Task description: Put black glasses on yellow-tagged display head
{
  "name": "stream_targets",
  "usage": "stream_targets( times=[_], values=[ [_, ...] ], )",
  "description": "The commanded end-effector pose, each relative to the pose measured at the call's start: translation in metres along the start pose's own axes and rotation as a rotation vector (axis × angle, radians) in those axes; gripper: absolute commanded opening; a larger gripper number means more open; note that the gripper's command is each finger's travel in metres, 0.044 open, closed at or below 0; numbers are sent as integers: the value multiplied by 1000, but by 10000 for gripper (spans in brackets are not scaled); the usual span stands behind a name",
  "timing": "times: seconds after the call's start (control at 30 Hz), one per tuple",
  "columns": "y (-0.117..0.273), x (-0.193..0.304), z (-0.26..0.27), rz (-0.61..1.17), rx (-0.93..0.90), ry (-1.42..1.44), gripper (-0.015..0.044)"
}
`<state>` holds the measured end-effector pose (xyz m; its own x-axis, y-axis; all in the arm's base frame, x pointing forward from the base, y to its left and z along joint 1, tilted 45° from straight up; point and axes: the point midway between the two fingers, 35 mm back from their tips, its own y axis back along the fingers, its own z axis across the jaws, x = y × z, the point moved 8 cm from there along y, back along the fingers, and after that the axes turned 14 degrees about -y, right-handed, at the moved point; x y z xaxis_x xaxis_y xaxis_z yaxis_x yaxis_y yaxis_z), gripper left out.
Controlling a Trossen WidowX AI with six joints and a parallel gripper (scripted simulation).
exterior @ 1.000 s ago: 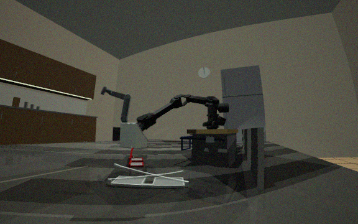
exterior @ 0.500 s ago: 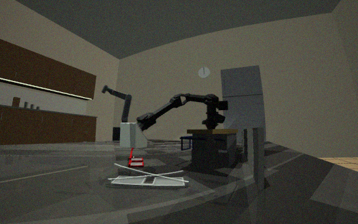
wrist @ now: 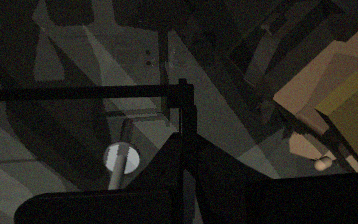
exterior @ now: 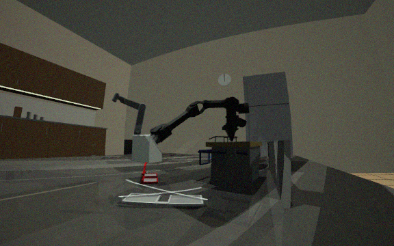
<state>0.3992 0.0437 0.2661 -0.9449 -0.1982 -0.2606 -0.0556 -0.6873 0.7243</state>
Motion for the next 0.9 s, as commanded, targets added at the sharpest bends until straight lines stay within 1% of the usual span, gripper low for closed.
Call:
stream_targets(
  times=[0.0,0.43,0.87],
  values=[
    [4,5,16,3,26,-76,0],
    [8,23,59,-8,116,-423,0],
    [15,46,97,-70,192,-769,0]
  ],
)
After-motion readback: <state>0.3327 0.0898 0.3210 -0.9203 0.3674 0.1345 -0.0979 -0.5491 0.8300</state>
